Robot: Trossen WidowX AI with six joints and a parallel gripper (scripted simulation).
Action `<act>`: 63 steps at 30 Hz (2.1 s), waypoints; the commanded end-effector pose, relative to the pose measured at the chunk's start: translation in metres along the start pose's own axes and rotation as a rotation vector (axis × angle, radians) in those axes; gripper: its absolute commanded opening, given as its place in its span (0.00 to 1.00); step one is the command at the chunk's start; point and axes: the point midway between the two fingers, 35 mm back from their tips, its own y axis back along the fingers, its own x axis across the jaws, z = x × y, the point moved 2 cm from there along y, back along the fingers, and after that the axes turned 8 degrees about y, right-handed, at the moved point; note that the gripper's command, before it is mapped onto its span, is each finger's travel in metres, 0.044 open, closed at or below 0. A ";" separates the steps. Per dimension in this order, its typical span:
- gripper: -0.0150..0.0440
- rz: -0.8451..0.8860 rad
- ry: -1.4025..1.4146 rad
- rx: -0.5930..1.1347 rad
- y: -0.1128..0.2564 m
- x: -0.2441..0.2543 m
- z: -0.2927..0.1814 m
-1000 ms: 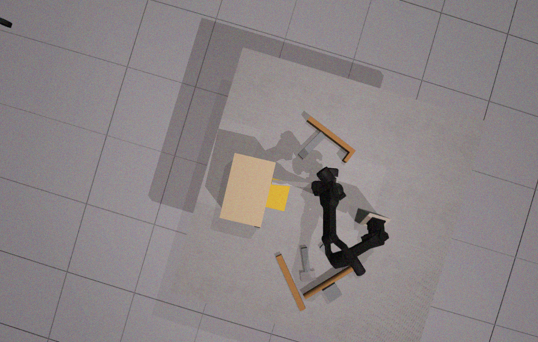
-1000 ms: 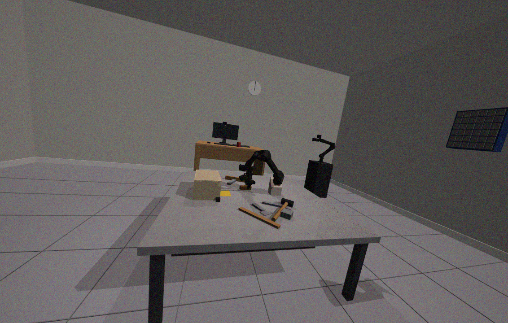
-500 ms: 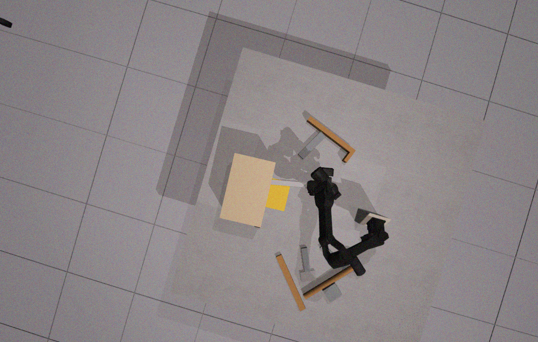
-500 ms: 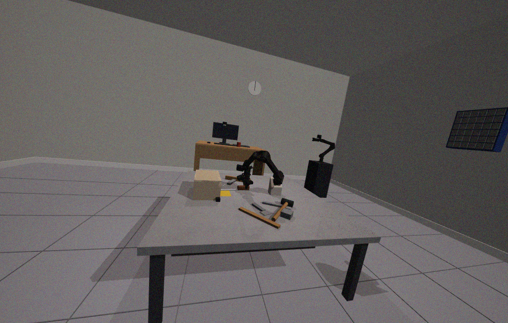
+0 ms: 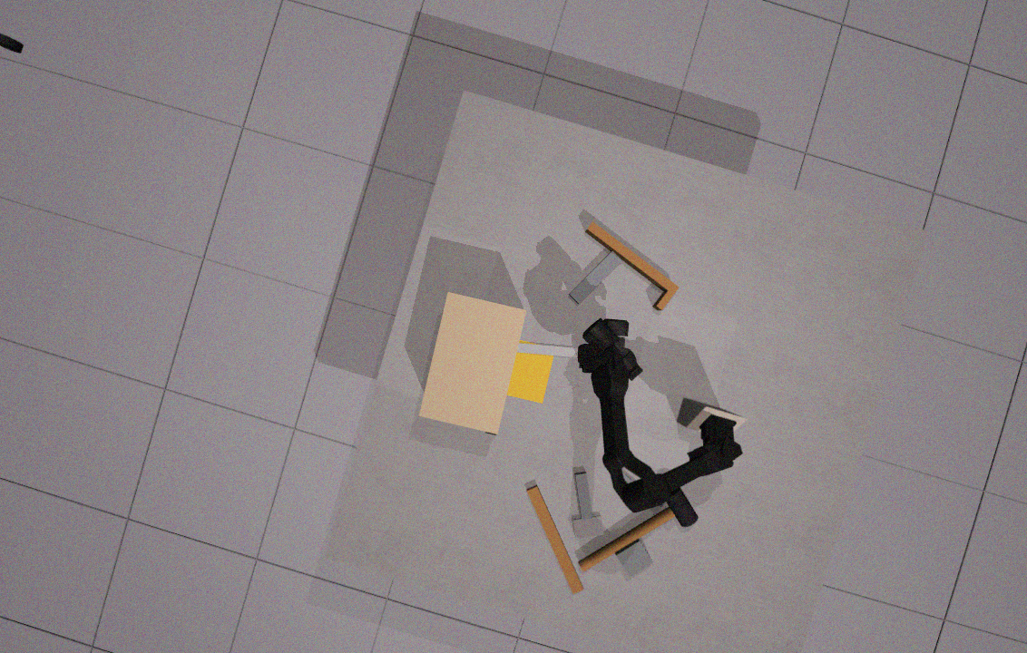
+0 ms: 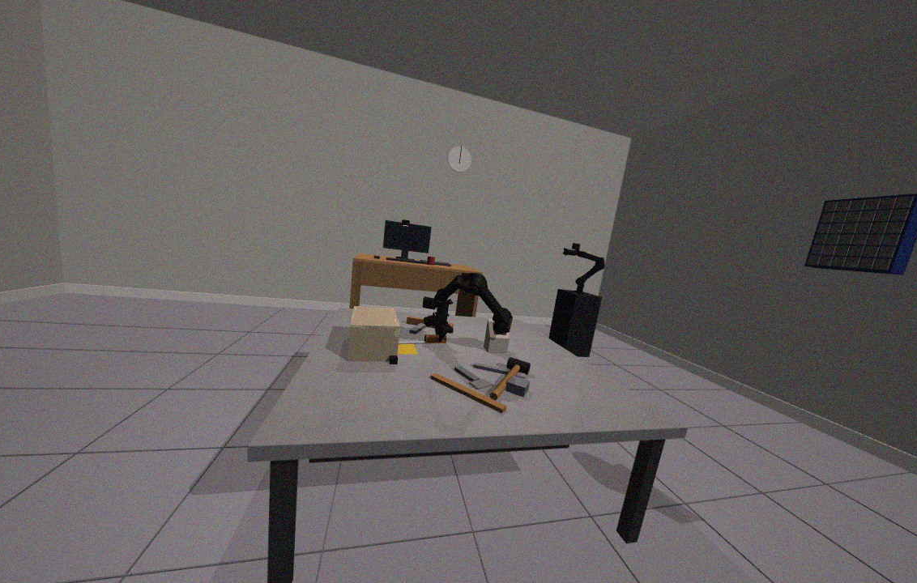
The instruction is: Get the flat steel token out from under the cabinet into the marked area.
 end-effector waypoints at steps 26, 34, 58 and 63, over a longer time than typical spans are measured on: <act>0.25 -0.004 0.002 -0.001 0.000 -0.007 0.039; 0.25 -0.004 0.002 -0.001 0.000 -0.008 0.048; 0.25 -0.004 0.003 -0.002 0.001 -0.012 0.074; 0.25 -0.004 0.003 -0.002 0.001 -0.013 0.079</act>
